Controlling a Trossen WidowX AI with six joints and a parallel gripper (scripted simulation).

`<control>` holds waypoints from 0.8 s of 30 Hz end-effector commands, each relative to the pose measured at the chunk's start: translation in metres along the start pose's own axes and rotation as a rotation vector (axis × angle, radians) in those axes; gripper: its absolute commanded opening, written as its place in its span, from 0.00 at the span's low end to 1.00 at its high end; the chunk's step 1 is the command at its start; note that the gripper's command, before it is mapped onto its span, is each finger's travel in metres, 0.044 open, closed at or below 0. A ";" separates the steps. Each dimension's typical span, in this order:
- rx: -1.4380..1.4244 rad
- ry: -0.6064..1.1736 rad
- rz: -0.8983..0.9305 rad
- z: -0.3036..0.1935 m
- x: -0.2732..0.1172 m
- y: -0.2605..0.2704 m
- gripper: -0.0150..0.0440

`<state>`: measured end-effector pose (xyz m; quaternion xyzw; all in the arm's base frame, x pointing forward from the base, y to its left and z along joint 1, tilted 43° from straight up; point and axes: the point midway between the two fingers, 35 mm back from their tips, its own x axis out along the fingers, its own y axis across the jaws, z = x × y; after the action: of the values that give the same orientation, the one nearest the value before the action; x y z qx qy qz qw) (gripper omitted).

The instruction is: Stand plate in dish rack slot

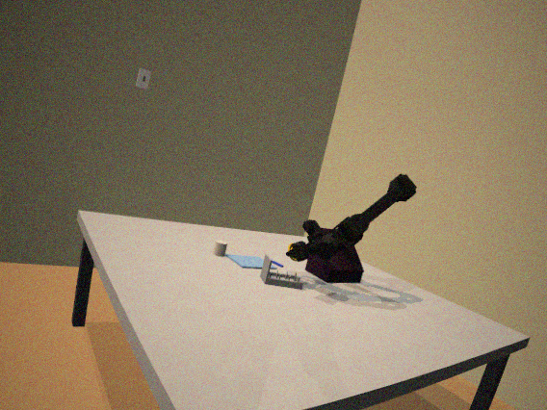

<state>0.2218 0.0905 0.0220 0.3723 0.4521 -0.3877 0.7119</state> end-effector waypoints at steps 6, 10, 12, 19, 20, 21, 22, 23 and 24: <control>-0.063 -0.140 0.119 -0.008 0.002 0.005 0.25; -0.086 -0.199 0.185 -0.012 0.000 0.008 0.25; -0.096 -0.228 0.219 -0.014 -0.001 0.010 0.25; -0.127 -0.319 0.345 -0.022 -0.009 0.014 0.25; -0.130 -0.331 0.364 -0.023 -0.010 0.015 0.25; -0.133 -0.343 0.383 -0.024 -0.012 0.015 0.25; -0.136 -0.355 0.402 -0.026 -0.013 0.016 0.25; -0.139 -0.366 0.421 -0.027 -0.015 0.016 0.25; -0.141 -0.377 0.440 -0.028 -0.016 0.016 0.25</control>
<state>0.2245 0.1245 0.0301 0.3340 0.2681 -0.2670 0.8633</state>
